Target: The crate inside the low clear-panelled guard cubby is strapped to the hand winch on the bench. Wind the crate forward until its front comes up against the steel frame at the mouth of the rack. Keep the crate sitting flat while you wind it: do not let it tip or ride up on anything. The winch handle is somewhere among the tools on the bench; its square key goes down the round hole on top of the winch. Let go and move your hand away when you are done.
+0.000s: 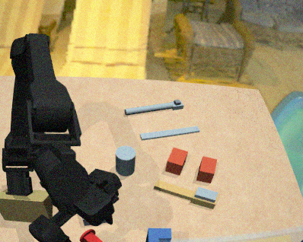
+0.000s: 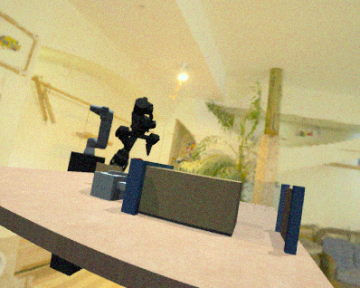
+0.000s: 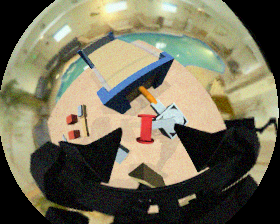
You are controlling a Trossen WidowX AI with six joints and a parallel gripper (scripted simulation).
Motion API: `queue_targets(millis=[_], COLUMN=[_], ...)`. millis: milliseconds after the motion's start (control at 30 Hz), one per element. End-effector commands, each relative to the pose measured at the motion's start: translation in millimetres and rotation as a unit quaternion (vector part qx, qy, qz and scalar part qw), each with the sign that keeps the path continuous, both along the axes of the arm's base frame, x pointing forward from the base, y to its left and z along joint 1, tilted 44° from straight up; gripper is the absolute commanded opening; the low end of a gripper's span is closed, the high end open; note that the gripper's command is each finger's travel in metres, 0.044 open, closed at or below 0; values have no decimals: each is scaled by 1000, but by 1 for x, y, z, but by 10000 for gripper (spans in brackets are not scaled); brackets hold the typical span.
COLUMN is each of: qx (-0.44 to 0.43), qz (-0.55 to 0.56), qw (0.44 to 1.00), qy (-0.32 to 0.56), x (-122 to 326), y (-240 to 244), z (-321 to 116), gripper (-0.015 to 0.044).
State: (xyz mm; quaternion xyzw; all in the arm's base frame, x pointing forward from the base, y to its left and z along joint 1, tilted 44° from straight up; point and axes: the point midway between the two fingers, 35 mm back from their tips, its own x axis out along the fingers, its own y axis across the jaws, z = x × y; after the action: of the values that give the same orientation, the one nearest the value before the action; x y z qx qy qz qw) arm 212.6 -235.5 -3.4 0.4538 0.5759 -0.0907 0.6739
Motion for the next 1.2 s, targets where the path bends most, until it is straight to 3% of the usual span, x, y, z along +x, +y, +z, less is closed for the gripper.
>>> queue_targets(millis=[0, 333, 533, 667, 1167], qx=[-2, -2, -1, -1, 72], qz=[1, 1, 1, 1, 62], qw=[1000, 1000, 1000, 1000, 992], qy=[1, 1, 2, 2, 81], x=[-1, -2, -27, -30, -47], y=[-9, -10, -22, -22, -108], z=[11, 13, 57, 62, -19], gripper=[440, 440, 440, 440, 440])
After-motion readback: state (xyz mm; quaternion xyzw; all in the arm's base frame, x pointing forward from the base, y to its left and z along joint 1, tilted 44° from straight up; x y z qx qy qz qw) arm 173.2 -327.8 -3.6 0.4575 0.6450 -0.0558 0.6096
